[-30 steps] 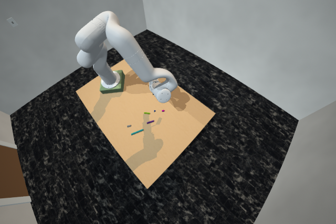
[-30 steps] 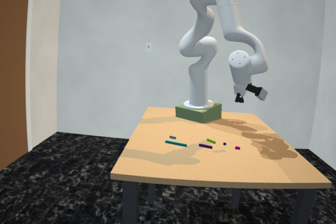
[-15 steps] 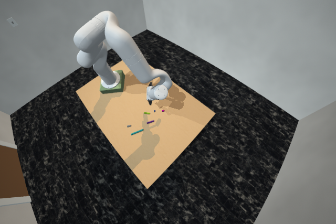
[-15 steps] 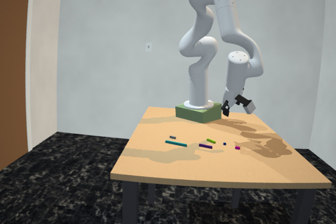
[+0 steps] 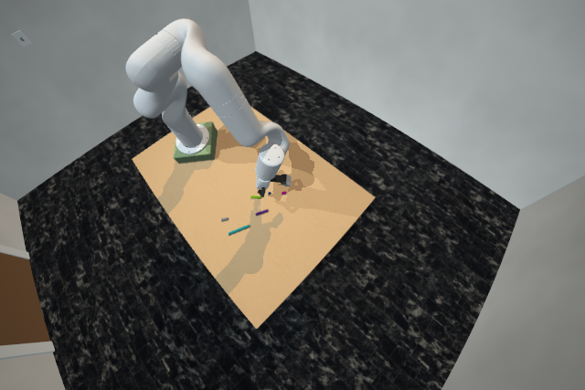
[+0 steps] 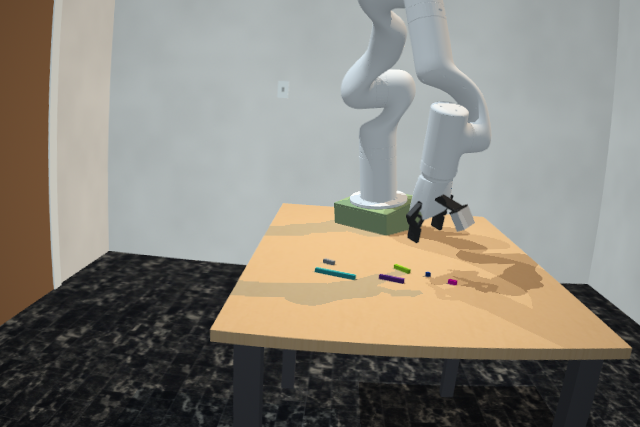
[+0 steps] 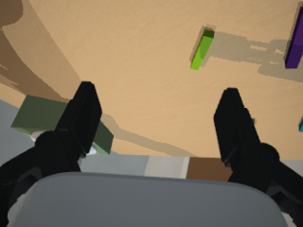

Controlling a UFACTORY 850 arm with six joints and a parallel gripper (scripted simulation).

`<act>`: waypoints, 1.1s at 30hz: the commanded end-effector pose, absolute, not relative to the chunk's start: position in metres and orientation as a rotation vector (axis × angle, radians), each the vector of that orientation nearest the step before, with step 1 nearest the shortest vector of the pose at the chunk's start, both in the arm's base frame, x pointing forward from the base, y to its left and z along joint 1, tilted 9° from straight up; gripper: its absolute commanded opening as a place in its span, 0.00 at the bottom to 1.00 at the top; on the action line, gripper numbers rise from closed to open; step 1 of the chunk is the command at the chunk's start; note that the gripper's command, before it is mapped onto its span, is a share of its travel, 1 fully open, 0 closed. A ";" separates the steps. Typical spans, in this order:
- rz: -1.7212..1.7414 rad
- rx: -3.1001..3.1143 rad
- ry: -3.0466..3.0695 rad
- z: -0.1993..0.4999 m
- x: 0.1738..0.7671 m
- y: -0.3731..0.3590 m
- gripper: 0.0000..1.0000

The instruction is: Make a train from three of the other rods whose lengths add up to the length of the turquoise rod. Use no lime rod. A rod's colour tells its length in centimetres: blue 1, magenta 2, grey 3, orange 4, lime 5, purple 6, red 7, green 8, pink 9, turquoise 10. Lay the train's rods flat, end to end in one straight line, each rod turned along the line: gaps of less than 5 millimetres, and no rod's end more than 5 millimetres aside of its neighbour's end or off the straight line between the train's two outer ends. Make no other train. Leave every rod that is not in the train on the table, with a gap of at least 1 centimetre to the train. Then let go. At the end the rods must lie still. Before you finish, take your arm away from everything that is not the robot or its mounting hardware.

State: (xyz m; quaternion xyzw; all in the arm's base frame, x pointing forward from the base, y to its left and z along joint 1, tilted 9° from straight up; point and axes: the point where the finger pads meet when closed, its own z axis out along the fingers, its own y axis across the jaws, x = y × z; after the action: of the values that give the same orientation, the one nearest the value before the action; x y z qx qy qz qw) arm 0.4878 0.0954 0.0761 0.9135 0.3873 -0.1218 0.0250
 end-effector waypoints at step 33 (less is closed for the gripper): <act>0.119 2.758 1.180 0.057 0.549 0.097 1.00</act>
State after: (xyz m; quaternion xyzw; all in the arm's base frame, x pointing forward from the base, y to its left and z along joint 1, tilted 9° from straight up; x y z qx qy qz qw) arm 0.5478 0.0964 0.0565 0.9165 0.3920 0.0386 0.0694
